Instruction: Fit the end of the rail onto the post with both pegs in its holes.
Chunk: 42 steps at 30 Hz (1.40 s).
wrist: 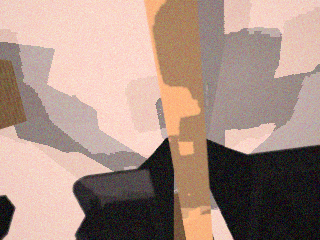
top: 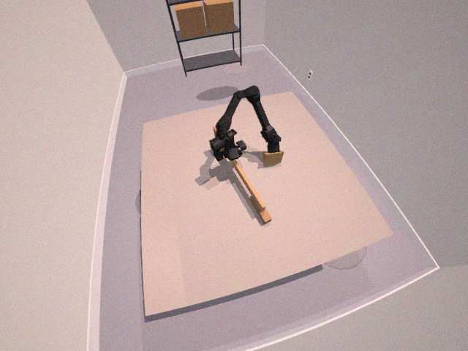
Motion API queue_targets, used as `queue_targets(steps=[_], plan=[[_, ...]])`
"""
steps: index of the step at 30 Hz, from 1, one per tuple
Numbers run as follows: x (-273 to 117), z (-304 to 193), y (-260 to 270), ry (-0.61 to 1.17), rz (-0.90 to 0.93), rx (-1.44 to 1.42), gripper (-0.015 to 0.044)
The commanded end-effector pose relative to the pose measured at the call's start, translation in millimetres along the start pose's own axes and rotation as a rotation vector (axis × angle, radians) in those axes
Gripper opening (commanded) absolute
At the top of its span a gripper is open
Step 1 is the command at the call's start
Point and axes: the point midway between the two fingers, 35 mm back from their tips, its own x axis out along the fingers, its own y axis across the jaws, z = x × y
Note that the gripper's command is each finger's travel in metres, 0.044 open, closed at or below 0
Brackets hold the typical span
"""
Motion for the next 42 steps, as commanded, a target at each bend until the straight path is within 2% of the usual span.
queue_targets(steps=[1,42], plan=[[-2.4,1.6,0.4,-0.007,-0.003,0.002,0.0000],[-1.1,-3.3,1.8,-0.006,-0.003,0.002,0.0000]])
